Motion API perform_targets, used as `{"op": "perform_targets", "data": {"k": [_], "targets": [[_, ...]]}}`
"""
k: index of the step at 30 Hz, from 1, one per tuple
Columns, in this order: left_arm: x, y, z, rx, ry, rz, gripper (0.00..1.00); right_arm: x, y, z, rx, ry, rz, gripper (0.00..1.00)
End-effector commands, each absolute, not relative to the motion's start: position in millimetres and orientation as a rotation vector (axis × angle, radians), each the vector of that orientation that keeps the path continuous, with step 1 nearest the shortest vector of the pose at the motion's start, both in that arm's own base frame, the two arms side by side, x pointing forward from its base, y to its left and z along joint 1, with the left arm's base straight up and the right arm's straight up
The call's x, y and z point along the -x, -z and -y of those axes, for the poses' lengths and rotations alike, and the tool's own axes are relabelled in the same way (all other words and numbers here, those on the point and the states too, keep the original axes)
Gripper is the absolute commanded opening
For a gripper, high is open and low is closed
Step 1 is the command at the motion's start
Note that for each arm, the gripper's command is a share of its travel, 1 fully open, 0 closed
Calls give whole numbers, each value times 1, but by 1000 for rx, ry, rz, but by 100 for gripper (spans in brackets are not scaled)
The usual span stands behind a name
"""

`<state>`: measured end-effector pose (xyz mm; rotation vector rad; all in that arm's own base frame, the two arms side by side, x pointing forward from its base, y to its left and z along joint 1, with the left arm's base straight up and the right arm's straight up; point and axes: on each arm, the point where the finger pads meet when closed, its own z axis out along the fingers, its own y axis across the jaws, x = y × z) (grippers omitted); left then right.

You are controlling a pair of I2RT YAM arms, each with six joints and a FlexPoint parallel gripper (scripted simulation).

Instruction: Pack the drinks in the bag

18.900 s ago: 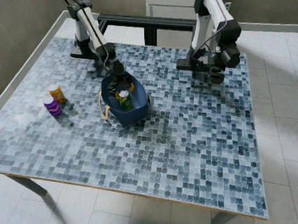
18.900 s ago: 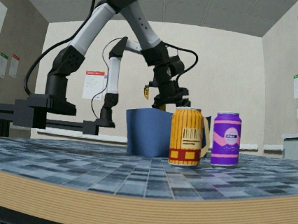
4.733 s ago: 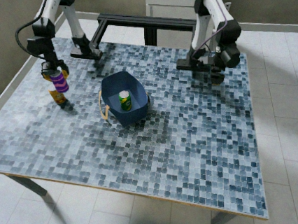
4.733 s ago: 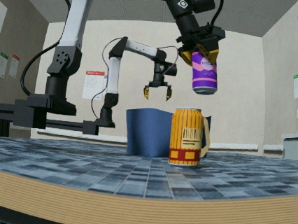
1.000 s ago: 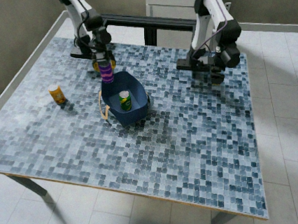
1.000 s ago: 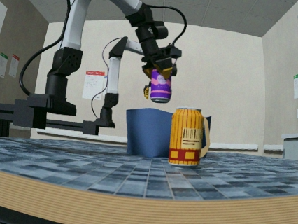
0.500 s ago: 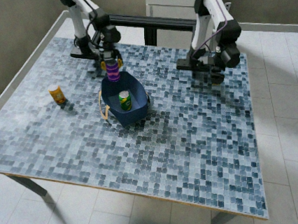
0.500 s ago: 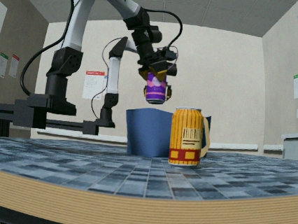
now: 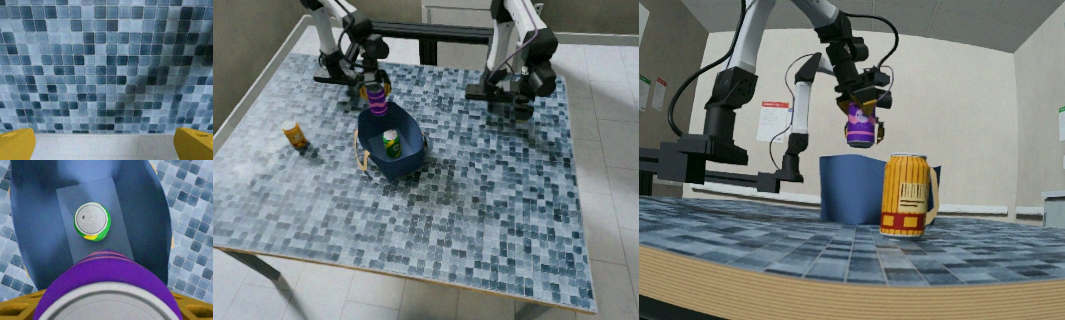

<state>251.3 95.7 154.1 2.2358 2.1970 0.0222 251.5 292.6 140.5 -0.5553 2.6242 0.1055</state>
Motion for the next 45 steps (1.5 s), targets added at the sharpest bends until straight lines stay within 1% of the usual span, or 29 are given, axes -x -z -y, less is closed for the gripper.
{"op": "perform_targets", "data": {"k": [1, 16, 18, 20, 23, 24, 28, 34, 41, 45], "targets": [[-258, -163, -95, -2226, -55, -2189, 100, -260, -179, -307, 506, -202, -2519, 67], [-258, -163, -95, -2226, -55, -2189, 100, -259, -176, -305, 507, -199, -2519, 67], [-258, -163, -95, -2226, -55, -2189, 100, -255, -160, -296, 516, -161, -2551, 67], [-258, -163, -95, -2226, -55, -2189, 100, -258, -174, -304, 507, -195, -2523, 67], [-258, -163, -95, -2226, -55, -2189, 100, -259, -175, -304, 508, -196, -2521, 67], [-258, -163, -95, -2226, -55, -2189, 100, -255, -157, -298, 519, -167, -2545, 67], [-258, -163, -95, -2226, -55, -2189, 100, -257, -164, -301, 515, -178, -2536, 67], [-258, -163, -95, -2226, -55, -2189, 100, -258, -155, -303, 513, -188, -2528, 67], [-258, -163, -95, -2226, -55, -2189, 100, -259, -132, -304, 524, -162, -2550, 67], [-258, -163, -95, -2226, -55, -2189, 100, -259, -143, -304, 515, -184, -2532, 67]]}}
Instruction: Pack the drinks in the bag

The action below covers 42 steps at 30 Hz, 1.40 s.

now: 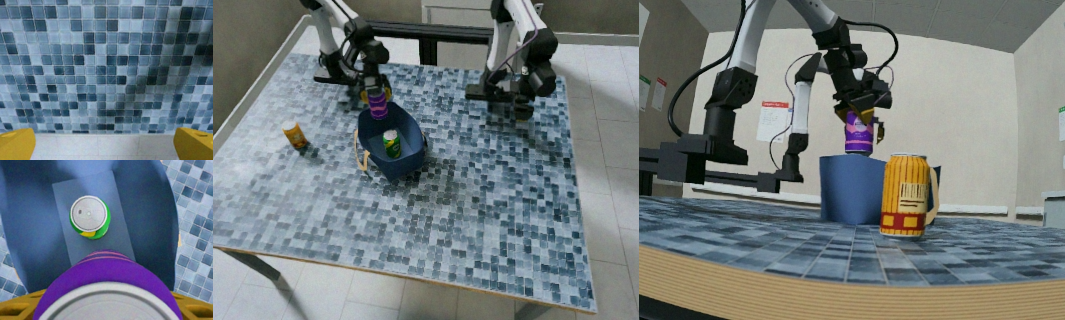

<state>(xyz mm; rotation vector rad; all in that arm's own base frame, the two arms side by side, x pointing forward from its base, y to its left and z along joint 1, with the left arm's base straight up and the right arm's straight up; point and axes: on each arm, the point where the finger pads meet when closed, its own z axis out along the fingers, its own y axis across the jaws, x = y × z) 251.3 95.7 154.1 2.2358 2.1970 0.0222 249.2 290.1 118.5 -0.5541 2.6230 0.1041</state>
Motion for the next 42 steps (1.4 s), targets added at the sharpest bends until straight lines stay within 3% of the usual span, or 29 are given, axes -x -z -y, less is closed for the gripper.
{"op": "perform_targets", "data": {"k": [1, 42], "targets": [[-258, -163, -95, -2226, -55, -2189, 100, -259, -130, -304, 523, -166, -2547, 67], [-258, -163, -95, -2226, -55, -2189, 100, -260, -76, -303, 523, -163, -2555, 67]]}}
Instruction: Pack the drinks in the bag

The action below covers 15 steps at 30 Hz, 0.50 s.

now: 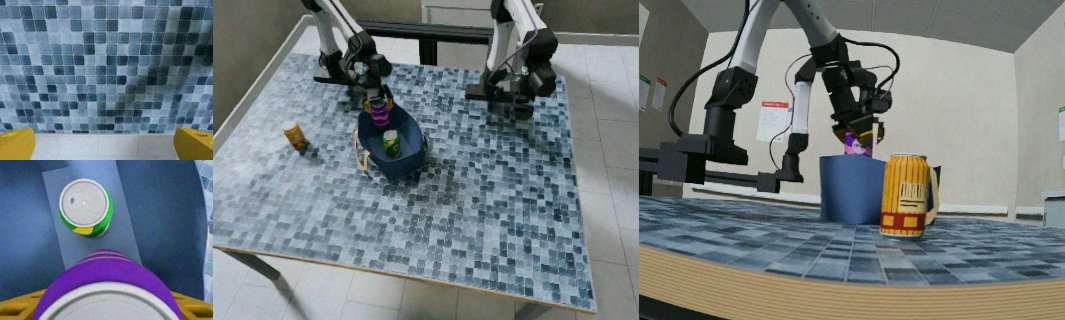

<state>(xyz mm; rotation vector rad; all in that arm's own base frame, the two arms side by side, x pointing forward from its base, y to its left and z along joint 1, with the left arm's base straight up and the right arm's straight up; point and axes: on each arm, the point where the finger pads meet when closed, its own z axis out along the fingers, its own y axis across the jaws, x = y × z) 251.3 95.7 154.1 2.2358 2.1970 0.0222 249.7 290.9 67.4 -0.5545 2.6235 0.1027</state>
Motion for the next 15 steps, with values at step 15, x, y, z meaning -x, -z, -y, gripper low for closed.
{"op": "perform_targets", "data": {"k": [15], "targets": [[-258, -163, -95, -2226, -55, -2189, 100, -264, -73, -308, 509, -194, -2530, 67]]}}
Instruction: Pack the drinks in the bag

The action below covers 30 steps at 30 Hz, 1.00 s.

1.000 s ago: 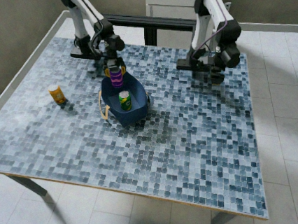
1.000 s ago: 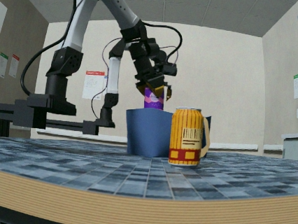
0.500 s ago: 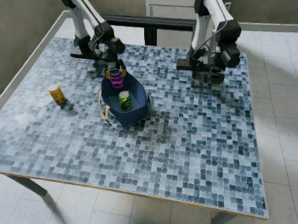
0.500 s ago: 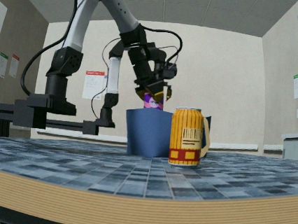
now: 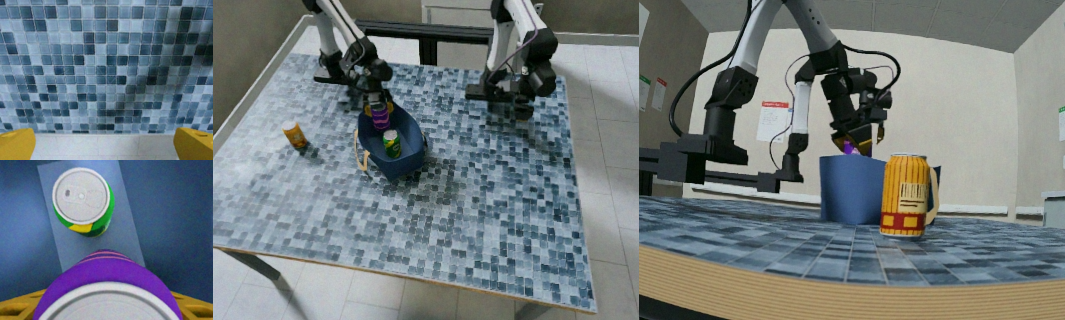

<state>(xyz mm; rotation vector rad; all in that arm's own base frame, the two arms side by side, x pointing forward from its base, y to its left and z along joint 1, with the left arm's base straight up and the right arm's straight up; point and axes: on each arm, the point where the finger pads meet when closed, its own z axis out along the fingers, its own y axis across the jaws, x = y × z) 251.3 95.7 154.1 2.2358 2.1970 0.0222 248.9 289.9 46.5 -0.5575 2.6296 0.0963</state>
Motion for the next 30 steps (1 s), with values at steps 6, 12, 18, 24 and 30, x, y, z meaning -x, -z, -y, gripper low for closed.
{"op": "perform_targets", "data": {"k": [6, 12, 18, 24, 30], "targets": [[-258, -163, -95, -2226, -55, -2189, 100, -263, -57, -305, 515, -175, -2547, 67], [-258, -163, -95, -2226, -55, -2189, 100, -261, -42, -303, 526, -156, -2564, 67], [-258, -163, -95, -2226, -55, -2189, 100, -267, -47, -309, 508, -186, -2538, 67], [-258, -163, -95, -2226, -55, -2189, 100, -266, -35, -305, 510, -174, -2548, 67], [-258, -163, -95, -2226, -55, -2189, 100, -258, -18, -302, 535, -150, -2569, 67]]}}
